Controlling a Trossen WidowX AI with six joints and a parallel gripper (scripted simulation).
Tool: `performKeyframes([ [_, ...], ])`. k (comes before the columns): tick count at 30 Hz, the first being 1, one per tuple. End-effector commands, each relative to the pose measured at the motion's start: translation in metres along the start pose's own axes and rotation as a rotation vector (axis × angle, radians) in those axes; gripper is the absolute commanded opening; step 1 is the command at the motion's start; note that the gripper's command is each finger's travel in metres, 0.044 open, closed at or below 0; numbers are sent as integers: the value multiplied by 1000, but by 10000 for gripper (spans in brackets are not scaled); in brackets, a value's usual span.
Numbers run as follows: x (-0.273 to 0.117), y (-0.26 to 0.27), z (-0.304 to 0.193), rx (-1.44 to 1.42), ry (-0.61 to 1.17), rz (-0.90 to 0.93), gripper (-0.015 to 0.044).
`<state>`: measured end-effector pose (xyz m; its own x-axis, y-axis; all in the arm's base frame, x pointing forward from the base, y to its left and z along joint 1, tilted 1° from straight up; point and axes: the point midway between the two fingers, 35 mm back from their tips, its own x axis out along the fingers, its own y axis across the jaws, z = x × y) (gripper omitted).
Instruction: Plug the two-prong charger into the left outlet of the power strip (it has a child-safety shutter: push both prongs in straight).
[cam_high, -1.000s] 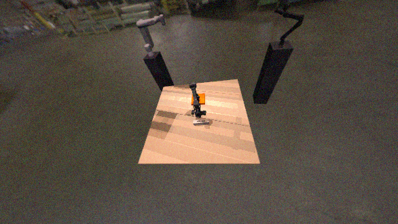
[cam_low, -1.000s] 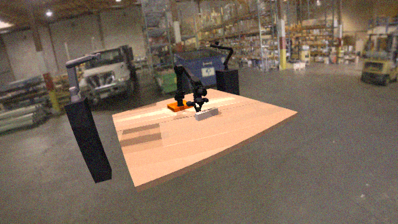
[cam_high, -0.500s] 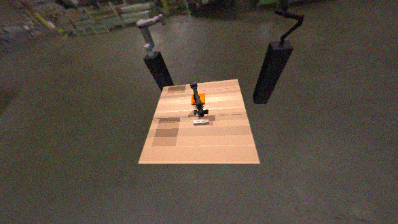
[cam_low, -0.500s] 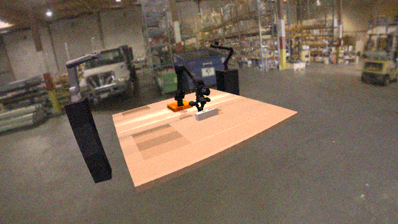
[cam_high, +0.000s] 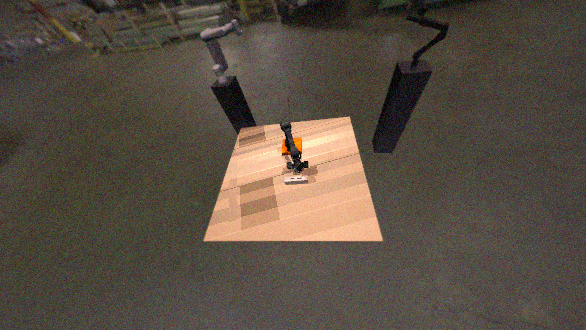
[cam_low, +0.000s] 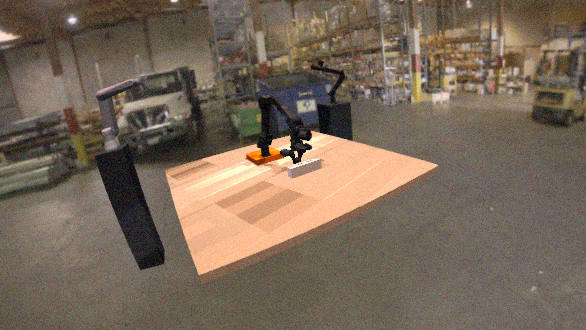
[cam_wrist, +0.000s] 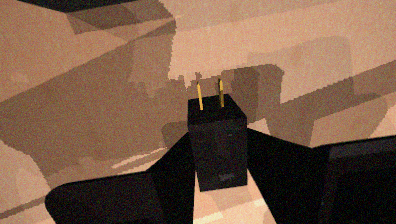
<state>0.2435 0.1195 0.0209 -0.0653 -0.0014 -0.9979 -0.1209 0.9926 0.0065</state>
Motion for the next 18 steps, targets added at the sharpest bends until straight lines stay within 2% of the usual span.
performKeyframes([
  [1,-2,2,5,-2,-3,6,0],
  [18,-3,7,24,-18,-5,5,0],
])
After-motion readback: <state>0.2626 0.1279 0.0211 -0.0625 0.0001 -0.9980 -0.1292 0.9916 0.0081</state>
